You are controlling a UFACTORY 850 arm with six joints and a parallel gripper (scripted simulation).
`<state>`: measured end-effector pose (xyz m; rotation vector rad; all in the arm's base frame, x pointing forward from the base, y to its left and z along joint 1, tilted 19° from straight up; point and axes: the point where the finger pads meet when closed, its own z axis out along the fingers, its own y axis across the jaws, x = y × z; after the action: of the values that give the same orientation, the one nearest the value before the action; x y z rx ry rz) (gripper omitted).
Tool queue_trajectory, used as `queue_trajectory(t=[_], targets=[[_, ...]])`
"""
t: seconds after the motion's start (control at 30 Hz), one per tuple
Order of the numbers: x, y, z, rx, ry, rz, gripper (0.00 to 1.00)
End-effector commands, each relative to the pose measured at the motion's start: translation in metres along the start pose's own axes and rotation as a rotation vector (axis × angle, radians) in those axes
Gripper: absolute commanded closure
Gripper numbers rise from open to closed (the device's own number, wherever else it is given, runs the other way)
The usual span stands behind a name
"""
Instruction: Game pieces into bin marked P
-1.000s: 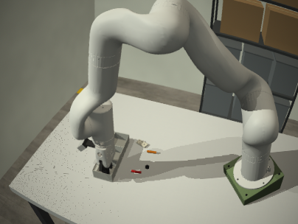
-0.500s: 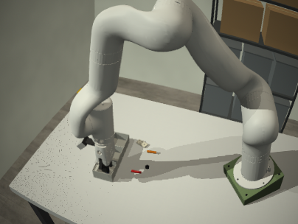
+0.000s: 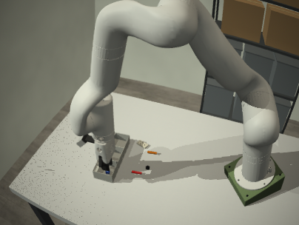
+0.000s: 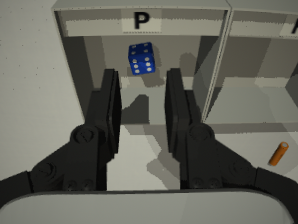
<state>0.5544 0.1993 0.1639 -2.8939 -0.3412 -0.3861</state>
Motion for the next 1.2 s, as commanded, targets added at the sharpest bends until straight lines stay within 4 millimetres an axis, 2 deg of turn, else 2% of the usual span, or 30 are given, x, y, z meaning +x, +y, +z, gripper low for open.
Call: queue_trajectory(t=[0.0, 0.13, 0.4, 0.43, 0.53, 0.6, 0.63, 0.83, 1.1, 1.17], targets=[[0.001, 0.0, -0.013, -0.001, 0.001, 0.0, 0.7], [0.001, 0.0, -0.024, -0.001, 0.001, 0.0, 0.7], [0.001, 0.0, -0.024, -0.001, 0.001, 0.0, 0.7], [-0.002, 0.007, -0.024, -0.001, 0.001, 0.05, 0.59], [-0.012, 0.03, -0.024, -0.001, 0.001, 0.178, 0.59], [-0.012, 0.03, -0.024, -0.001, 0.001, 0.178, 0.59], [-0.015, 0.038, -0.024, -0.001, 0.001, 0.25, 0.59], [-0.035, 0.084, -0.024, -0.001, 0.001, 0.426, 0.59], [-0.062, 0.145, -0.025, -0.001, 0.001, 0.438, 0.59], [-0.062, 0.145, -0.025, -0.001, 0.001, 0.438, 0.59]])
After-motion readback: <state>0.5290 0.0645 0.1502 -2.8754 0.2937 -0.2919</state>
